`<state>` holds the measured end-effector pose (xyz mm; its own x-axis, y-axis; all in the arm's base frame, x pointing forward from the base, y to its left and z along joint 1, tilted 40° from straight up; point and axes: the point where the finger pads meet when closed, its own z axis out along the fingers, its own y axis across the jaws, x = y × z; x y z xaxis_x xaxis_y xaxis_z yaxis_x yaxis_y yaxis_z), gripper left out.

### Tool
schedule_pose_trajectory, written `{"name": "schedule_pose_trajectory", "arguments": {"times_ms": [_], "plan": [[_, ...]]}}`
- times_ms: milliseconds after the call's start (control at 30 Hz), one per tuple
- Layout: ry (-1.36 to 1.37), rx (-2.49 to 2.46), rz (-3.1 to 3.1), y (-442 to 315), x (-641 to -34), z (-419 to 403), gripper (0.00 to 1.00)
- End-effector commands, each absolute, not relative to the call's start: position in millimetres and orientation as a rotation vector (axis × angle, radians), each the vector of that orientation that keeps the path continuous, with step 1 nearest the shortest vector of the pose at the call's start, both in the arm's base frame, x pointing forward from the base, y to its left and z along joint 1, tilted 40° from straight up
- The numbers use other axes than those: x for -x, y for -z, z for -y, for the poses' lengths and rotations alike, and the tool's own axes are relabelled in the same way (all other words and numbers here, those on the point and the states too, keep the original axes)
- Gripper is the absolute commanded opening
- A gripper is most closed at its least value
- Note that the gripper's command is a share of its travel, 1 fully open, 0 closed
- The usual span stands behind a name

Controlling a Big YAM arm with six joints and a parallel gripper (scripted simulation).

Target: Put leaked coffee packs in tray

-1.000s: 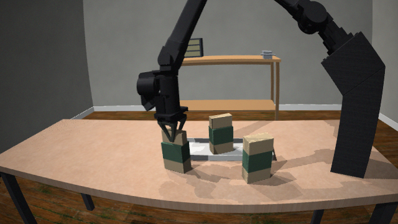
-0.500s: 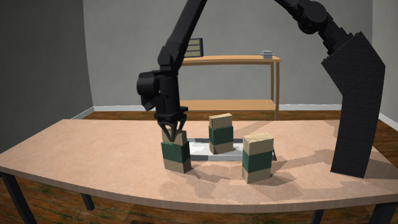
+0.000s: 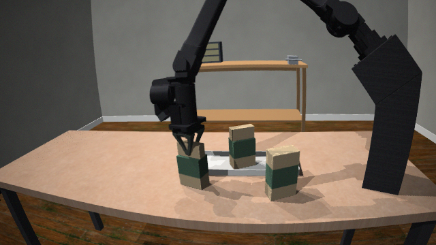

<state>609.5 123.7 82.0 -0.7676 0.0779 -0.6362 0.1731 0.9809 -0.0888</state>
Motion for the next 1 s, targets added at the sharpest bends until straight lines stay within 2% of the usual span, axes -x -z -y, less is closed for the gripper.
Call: {"name": "schedule_pose_trajectory", "arguments": {"times_ms": [0, 967], "plan": [[0.191, -0.171, -2.437, -81.7, -620.2, -120.9, 0.25], [0.167, -0.169, -2.428, -138.5, -574.0, -142.5, 0.25]]}}
